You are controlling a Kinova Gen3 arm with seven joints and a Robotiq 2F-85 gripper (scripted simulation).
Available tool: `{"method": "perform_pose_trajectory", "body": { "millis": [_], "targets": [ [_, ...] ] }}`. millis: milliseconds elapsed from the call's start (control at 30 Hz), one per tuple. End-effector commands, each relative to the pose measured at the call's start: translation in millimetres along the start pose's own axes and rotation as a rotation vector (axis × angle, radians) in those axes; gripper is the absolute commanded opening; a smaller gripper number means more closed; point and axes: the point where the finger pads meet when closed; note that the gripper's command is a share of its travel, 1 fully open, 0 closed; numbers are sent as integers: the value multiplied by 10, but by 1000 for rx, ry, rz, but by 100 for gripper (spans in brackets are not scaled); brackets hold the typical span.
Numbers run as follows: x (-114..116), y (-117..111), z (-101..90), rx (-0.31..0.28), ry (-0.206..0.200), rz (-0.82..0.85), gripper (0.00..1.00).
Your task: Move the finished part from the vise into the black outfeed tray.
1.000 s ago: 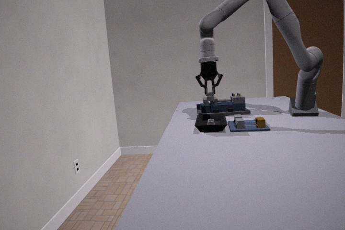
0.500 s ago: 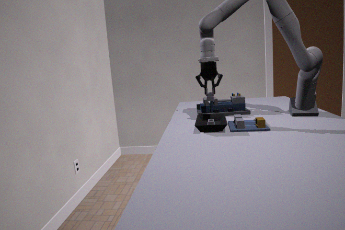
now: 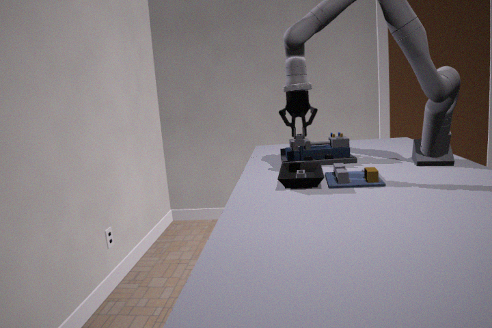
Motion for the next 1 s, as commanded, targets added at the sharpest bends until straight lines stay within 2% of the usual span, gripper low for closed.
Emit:
{"method": "perform_pose_trajectory", "body": {
  "millis": [0, 633, 967],
  "targets": [
    [-7, -6, 34, 1, -3, -1, 0],
    [-6, -7, 282, 1, -3, -1, 0],
    [-5, -8, 487, 1, -3, -1, 0]
  ]
}}
Point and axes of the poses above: the point where the finger pads meet when closed, its own z axis out along the fingers, its own x axis across the jaws, y = z × x, and after that the axes turned 14 degrees about z, right-handed
